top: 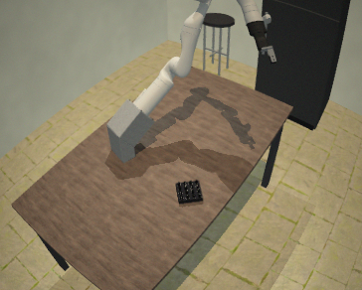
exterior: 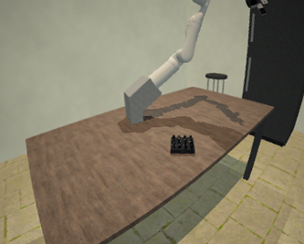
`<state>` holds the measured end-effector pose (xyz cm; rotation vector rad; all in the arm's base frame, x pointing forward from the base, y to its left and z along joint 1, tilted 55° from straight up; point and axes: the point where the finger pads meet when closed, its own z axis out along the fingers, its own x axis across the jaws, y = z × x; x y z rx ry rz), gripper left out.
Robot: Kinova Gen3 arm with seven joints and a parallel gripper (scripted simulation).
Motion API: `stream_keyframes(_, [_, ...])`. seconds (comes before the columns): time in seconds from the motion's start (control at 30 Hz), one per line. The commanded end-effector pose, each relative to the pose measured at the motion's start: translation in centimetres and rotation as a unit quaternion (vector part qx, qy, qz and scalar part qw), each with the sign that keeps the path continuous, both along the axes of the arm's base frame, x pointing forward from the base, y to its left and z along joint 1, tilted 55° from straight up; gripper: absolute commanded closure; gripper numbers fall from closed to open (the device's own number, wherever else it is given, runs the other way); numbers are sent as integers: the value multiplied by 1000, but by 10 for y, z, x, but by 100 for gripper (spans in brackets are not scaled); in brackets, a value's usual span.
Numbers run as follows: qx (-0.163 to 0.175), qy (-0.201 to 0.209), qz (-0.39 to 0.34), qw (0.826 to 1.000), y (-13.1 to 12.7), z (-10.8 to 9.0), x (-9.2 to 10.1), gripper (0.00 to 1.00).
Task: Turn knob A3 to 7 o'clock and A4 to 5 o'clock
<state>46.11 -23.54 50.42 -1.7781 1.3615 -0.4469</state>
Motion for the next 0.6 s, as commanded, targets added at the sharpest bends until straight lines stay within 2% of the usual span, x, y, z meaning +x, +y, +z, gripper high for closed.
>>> stream_keyframes(0.0, [20,14,-12,1000,-8,-19,6,0])
stream_keyframes(0.3, [20,14,-12,1000,-8,-19,6,0])
stream_keyframes(0.33, [39,29,-24,999,-14,-39,10,0])
stream_keyframes(0.57, [39,29,-24,999,-14,-39,10,0])
